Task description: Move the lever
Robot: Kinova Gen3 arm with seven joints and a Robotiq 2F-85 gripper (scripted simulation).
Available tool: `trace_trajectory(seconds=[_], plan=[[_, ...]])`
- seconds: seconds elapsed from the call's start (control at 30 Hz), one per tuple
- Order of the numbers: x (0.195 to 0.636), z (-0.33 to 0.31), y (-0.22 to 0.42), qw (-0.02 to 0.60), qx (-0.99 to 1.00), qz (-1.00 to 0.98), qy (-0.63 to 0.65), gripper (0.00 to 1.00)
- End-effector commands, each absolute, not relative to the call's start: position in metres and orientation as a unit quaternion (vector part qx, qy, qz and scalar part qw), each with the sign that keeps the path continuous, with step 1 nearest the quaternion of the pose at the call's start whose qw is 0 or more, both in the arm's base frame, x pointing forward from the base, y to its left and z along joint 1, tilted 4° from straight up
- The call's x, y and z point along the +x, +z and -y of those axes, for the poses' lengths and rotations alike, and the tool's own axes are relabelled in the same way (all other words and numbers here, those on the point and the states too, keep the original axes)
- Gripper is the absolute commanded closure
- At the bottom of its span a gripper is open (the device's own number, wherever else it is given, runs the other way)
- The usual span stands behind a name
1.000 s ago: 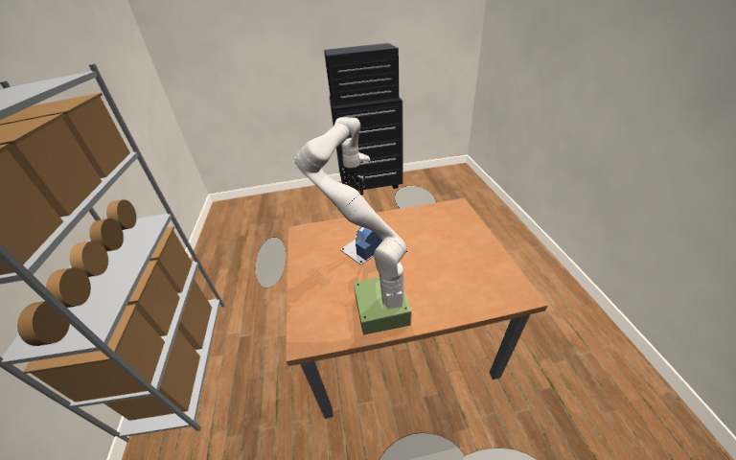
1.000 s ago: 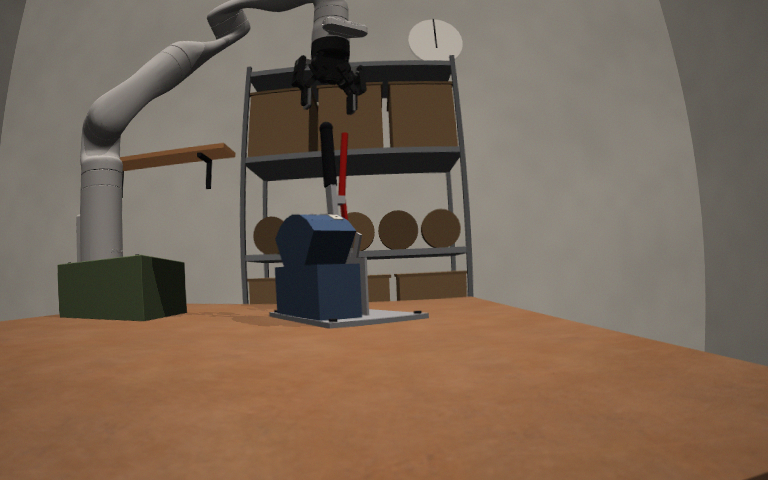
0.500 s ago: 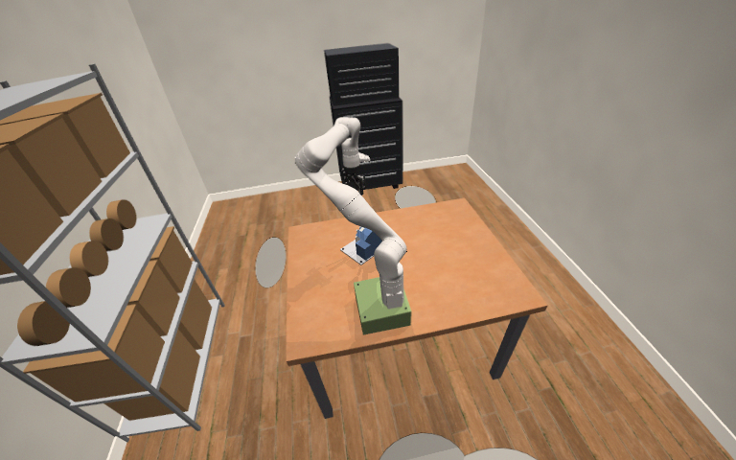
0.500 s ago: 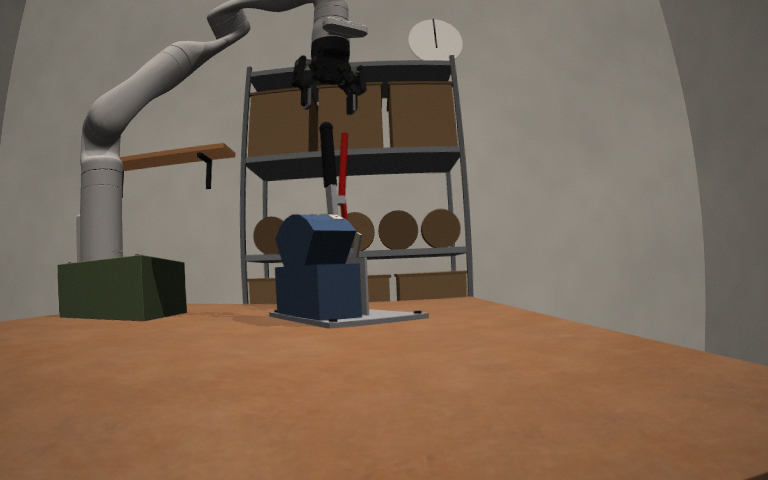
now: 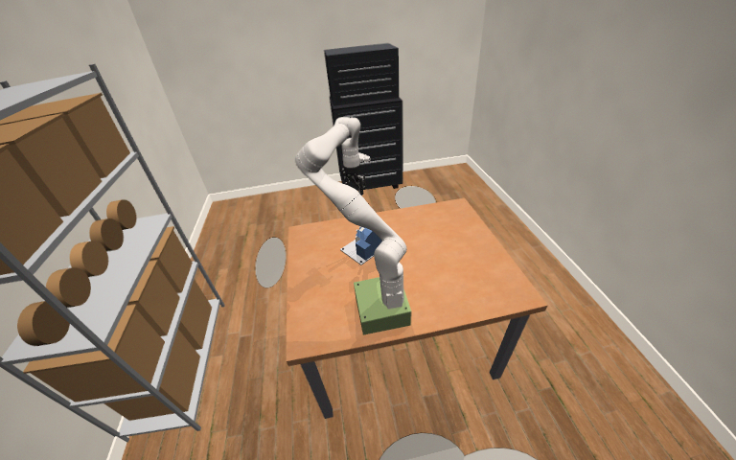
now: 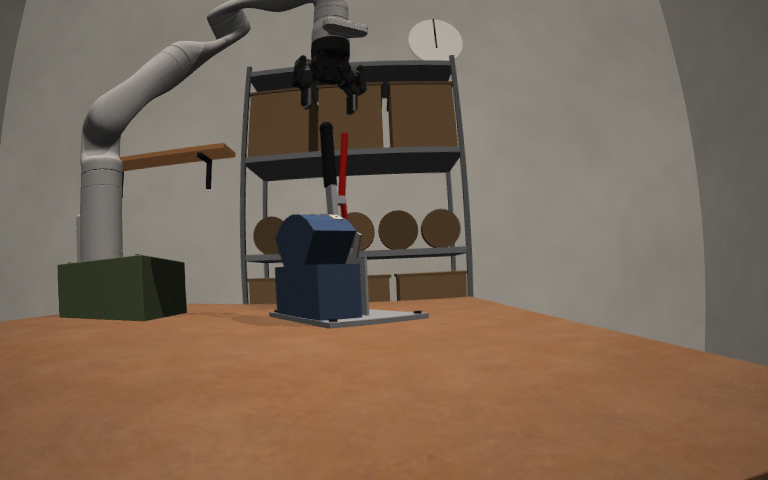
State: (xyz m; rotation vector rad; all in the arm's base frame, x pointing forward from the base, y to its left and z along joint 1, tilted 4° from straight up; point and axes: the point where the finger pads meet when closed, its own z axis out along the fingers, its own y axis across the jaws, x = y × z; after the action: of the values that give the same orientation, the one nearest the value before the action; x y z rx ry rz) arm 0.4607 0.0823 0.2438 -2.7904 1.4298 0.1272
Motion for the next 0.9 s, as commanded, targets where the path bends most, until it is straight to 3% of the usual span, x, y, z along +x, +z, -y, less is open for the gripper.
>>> trace_trajectory(seconds=[0.0, 0.87], plan=[[0.4635, -0.0817, 0.2442, 0.003, -0.892, -0.451, 0.038, 0.03], [0.4645, -0.0802, 0.2440, 0.003, -0.892, -0.451, 0.038, 0.03]])
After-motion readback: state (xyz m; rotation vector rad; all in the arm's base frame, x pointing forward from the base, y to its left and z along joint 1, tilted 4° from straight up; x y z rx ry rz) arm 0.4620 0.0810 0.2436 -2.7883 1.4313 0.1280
